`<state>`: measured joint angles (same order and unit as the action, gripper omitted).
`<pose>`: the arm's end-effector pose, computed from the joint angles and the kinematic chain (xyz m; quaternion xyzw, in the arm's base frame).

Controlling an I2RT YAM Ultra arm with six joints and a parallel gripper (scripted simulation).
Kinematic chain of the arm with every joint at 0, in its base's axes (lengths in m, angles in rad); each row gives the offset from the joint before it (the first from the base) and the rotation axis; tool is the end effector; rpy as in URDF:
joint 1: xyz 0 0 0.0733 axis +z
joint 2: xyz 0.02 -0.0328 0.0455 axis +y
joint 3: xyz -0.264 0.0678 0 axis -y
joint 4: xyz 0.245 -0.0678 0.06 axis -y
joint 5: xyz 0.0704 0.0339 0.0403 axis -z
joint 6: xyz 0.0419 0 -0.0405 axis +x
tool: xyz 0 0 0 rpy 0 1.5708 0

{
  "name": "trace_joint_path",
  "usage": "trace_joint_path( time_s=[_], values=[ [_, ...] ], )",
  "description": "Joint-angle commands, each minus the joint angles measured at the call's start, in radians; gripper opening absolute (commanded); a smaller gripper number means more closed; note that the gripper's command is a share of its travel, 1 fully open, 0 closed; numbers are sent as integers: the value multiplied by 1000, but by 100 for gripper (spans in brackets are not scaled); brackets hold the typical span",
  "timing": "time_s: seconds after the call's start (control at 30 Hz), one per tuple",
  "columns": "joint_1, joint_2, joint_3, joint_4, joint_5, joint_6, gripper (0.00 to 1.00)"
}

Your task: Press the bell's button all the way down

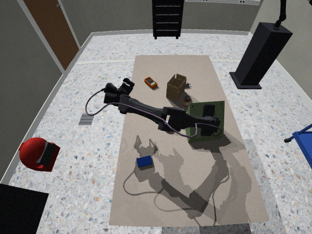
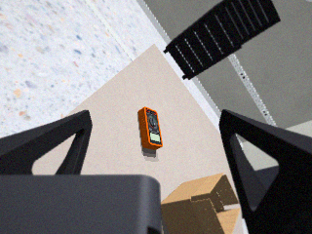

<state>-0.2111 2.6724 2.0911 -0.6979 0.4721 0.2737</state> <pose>0.5086 -0.1273 0.0506 0.2639 0.9257 -0.2268 0.1484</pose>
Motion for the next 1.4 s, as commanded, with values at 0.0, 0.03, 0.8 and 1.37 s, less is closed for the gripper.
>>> trace_joint_path(
  time_s=[0.0,0.03,0.8,1.37],
  values=[
    [-83,-79,-114,-106,-161,-132,100],
    [-93,-100,-160,-122,-210,-171,100],
    [-276,-416,-860,-239,-882,-793,100],
    [-341,-516,-1043,-303,-1102,-1019,100]
  ],
)
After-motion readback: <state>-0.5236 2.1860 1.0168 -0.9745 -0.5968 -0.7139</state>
